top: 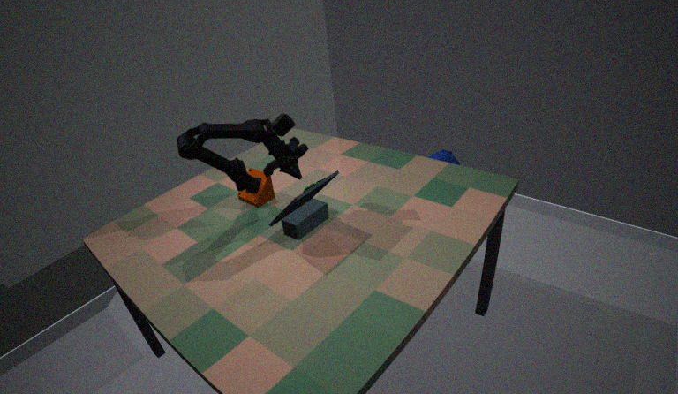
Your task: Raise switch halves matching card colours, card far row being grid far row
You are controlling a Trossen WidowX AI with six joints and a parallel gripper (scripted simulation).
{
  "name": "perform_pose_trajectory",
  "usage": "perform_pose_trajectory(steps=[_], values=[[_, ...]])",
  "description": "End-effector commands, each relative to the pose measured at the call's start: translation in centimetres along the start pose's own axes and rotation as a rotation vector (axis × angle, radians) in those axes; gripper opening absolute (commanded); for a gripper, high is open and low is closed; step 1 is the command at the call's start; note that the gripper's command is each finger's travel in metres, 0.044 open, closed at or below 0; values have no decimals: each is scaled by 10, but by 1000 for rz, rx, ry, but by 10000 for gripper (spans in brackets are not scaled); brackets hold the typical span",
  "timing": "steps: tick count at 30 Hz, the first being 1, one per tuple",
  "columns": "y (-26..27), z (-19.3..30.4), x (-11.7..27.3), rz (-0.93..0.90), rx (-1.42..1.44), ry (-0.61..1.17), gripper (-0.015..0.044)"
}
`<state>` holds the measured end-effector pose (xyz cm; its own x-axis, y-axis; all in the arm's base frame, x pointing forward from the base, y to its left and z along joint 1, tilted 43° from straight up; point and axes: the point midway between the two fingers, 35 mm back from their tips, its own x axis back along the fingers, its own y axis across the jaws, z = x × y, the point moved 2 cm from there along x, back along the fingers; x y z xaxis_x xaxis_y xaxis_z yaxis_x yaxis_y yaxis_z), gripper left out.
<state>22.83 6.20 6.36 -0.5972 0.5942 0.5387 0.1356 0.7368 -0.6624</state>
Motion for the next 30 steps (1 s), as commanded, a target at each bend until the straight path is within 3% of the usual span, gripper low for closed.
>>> perform_pose_trajectory(steps=[1, 30], values=[[-4, 6, -22, 17, 11, -11, 0], [-5, 6, -47, 19, 10, -14, 0]])
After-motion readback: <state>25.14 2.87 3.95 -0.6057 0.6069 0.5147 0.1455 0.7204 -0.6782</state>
